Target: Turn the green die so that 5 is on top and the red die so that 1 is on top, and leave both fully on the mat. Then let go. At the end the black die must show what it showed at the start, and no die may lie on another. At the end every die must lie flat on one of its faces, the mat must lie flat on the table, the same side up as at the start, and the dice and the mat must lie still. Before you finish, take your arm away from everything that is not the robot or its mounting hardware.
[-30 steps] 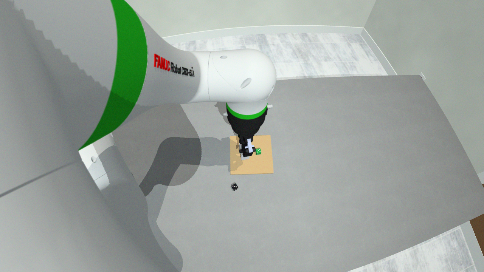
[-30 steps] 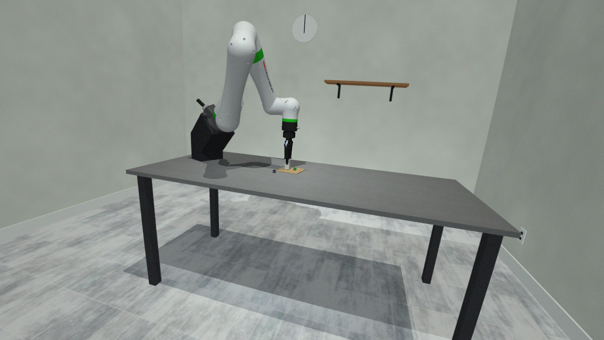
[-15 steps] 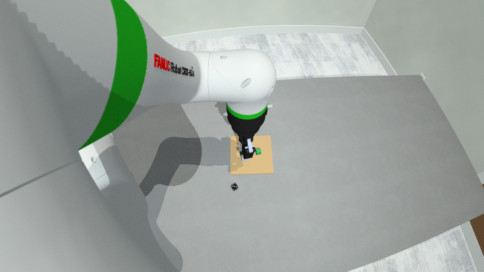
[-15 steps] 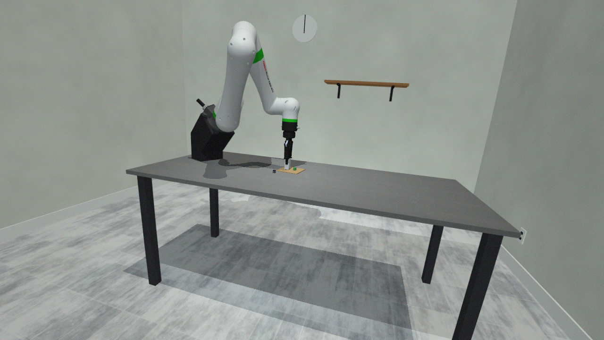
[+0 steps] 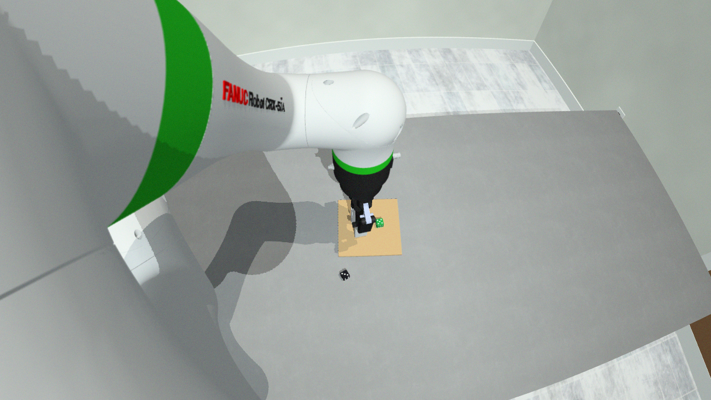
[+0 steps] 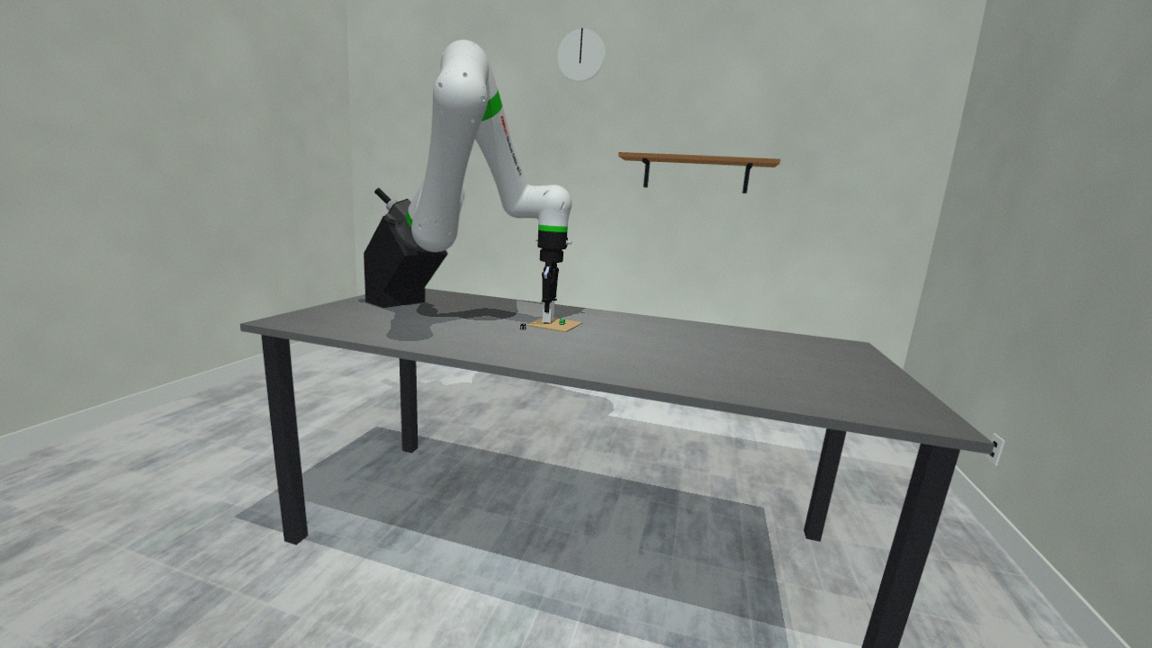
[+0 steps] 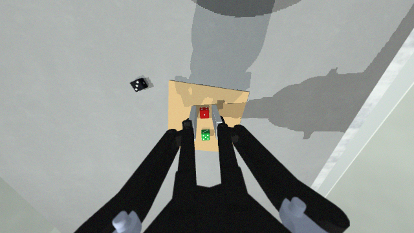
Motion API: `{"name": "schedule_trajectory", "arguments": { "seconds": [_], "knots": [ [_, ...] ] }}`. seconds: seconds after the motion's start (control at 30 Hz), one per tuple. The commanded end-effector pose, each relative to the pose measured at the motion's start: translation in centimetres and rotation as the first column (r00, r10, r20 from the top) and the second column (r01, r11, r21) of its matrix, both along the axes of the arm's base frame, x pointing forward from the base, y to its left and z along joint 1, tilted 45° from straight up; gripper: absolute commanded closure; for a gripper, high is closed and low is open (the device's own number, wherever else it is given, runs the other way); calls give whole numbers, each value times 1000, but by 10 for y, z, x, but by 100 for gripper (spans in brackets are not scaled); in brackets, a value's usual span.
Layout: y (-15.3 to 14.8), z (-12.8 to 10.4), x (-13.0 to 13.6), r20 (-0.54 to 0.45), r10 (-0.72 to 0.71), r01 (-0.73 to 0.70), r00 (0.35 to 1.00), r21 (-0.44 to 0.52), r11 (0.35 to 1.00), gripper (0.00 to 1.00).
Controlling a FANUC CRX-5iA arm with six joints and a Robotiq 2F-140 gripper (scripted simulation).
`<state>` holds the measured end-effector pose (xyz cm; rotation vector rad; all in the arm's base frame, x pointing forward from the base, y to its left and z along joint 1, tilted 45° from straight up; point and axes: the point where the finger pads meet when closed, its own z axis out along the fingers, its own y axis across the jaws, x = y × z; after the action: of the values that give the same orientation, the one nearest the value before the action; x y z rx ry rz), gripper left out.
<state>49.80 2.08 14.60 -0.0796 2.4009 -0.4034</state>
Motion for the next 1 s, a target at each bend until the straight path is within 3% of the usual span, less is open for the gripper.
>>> {"name": "schedule_trajectory", "arguments": {
  "seconds": [0.0, 0.37, 0.8, 0.83, 0.97],
  "knots": [
    [2, 6, -5, 0, 0, 0, 1000, 0, 1000, 81],
    [17, 45, -41, 0, 0, 0, 1000, 0, 1000, 81],
    [23, 62, -57, 0, 0, 0, 1000, 0, 1000, 81],
    [23, 62, -57, 0, 0, 0, 1000, 0, 1000, 0],
    [23, 62, -57, 0, 0, 0, 1000, 0, 1000, 0]
  ]
}}
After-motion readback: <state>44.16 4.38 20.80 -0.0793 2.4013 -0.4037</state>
